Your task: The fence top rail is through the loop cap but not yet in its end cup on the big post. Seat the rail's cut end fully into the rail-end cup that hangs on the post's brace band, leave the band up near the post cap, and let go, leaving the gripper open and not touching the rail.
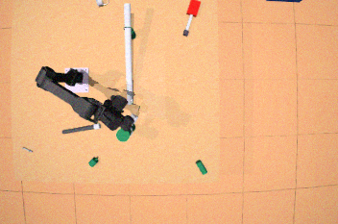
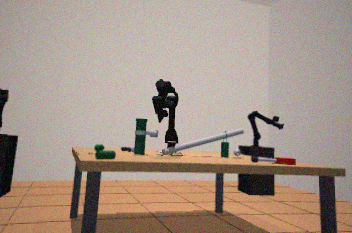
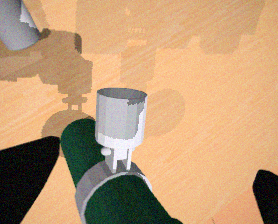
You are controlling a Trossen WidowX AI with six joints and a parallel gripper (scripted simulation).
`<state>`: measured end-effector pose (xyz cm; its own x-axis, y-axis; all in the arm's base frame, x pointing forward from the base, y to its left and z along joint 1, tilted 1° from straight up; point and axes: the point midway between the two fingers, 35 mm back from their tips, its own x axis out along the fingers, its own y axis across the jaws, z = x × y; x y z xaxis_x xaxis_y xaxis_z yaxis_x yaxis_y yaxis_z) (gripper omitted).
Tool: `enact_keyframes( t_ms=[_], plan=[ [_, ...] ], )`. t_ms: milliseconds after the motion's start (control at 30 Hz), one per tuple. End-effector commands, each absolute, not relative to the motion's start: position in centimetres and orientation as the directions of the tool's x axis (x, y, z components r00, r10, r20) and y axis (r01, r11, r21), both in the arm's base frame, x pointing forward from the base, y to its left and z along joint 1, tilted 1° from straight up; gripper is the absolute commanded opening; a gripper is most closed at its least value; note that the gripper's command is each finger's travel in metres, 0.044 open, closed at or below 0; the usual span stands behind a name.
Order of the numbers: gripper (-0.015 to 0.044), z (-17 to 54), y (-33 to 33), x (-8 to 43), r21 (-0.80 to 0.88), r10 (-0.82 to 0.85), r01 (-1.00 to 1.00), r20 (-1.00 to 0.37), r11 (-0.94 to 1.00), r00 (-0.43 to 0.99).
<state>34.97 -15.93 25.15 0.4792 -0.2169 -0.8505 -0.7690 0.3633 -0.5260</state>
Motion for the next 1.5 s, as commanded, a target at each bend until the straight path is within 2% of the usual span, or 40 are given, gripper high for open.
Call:
enact_keyframes(
  t_ms=[0, 367, 1467],
  plan=[
    [0.044, 25.3, -16.2, 35.1, -0.533, -0.217, -0.78, -0.846, 0.328, 0.487],
    [0.044, 19.2, -16.4, 35.4, -0.533, -0.217, -0.78, -0.846, 0.328, 0.487],
    [0.044, 15.4, -17.4, 37.6, -0.535, -0.218, -0.779, -0.845, 0.327, 0.489]
  ],
)
